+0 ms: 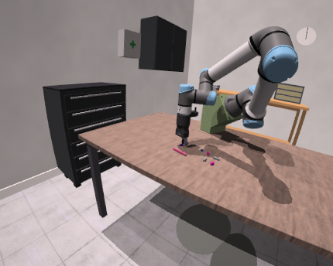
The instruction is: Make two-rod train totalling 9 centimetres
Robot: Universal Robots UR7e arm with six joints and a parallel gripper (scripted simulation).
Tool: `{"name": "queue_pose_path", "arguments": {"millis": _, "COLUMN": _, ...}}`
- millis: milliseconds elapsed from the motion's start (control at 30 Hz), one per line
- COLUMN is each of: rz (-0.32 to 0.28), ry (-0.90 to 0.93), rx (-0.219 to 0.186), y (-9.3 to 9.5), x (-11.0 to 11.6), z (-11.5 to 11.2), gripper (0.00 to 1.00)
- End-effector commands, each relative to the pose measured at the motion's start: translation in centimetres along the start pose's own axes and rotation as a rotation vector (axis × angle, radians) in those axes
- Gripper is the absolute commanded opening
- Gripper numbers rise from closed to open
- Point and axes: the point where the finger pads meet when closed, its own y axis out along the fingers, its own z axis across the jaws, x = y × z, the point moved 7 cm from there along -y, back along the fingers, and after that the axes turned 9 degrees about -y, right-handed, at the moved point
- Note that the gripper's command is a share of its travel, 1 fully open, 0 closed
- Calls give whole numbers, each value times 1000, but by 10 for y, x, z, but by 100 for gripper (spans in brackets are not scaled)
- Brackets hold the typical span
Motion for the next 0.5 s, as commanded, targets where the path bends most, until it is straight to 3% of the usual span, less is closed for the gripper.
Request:
{"name": "queue_pose_path", "arguments": {"millis": 0, "rz": -1, "ry": 0, "rx": -1, "y": 0, "x": 0, "z": 0, "gripper": 24}}
{"name": "queue_pose_path", "arguments": {"millis": 467, "rz": -1, "ry": 0, "rx": -1, "y": -9, "x": 0, "z": 0, "gripper": 24}}
